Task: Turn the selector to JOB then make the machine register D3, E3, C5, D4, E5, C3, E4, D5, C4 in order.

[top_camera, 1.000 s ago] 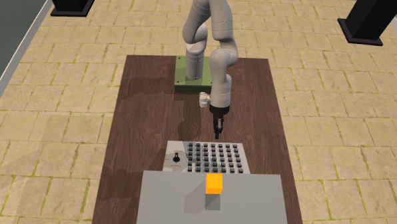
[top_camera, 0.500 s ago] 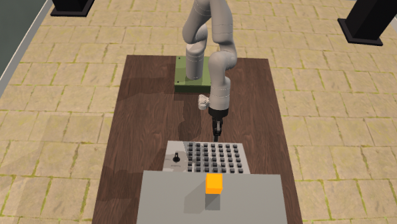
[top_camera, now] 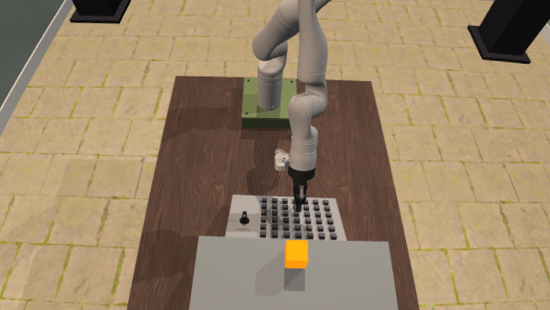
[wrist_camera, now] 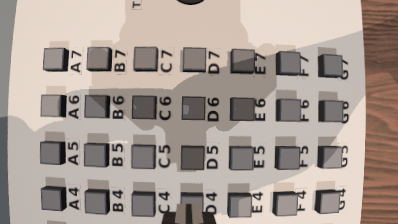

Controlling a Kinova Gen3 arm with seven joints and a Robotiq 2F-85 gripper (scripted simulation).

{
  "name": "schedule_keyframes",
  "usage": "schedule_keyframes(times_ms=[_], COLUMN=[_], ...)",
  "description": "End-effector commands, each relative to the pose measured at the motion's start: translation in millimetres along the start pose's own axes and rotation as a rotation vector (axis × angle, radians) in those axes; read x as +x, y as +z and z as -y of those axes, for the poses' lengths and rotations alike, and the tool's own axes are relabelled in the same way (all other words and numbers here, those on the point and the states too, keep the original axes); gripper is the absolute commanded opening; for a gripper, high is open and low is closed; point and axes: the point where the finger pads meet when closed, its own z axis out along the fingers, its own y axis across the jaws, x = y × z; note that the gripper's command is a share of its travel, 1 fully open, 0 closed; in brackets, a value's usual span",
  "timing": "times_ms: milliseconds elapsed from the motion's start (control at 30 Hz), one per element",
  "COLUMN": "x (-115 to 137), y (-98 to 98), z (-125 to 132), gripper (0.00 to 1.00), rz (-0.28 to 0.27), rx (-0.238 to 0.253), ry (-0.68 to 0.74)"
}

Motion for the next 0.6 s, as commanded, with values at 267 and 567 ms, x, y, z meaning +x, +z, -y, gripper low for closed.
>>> schedule_keyframes(times_ms=[267, 567], x=[-2, -2], y=[12.2, 23.1], z=[1, 1], gripper=[0.1, 0.1], rz=[0.001, 0.001], rx=[0.002, 0.002], ry=[0.009, 0.009])
